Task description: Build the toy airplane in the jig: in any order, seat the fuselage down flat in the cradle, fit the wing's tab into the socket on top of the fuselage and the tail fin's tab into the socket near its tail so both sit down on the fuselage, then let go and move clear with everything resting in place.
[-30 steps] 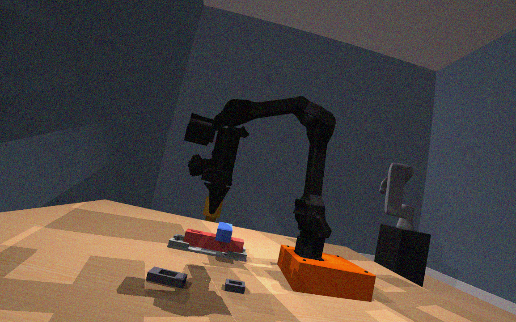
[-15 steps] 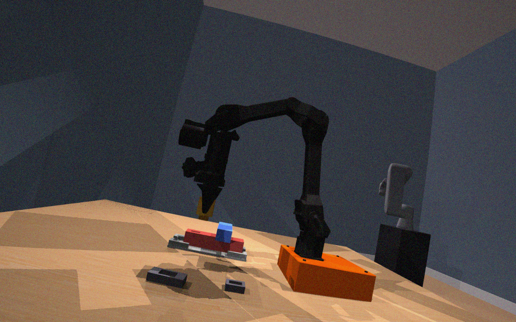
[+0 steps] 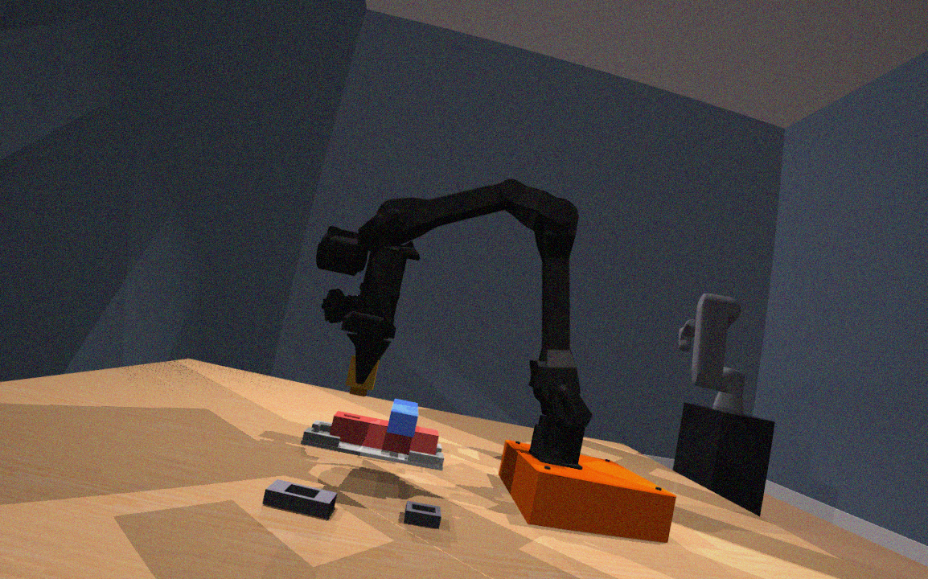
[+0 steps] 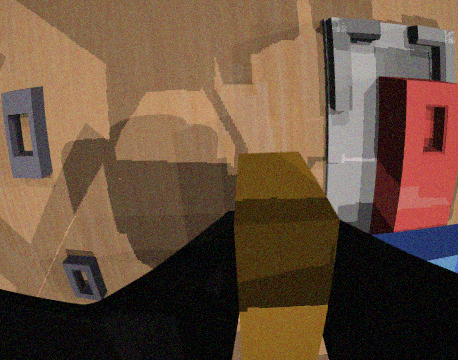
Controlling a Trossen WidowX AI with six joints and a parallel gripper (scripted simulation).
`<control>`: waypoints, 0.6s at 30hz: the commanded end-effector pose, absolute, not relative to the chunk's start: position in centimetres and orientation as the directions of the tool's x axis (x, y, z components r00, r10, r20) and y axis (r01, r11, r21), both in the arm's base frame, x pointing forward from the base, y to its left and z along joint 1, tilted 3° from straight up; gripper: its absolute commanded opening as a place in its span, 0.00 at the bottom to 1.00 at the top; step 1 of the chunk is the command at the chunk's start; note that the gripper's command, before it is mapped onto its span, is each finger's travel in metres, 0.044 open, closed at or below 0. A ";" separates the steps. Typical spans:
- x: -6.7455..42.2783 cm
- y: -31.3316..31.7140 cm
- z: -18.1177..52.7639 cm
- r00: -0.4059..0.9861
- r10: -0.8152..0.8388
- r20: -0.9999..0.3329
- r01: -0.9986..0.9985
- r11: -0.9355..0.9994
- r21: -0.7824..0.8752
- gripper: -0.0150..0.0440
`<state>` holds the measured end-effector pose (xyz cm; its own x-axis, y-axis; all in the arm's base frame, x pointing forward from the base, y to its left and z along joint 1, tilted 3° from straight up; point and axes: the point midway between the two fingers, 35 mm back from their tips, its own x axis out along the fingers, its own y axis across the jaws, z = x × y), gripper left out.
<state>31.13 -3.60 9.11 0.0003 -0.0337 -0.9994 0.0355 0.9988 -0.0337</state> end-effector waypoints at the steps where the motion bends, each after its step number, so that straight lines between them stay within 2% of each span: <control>1: 31.6 -4.8 9.2 0.010 -0.043 -0.999 0.031 0.999 -0.042 0.25; 18: 32.1 -10.1 8.4 0.008 -0.051 -0.999 0.027 0.998 -0.051 0.25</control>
<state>31.87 -9.08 8.31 -0.0002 -0.0413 -0.9991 0.0306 0.9987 -0.0412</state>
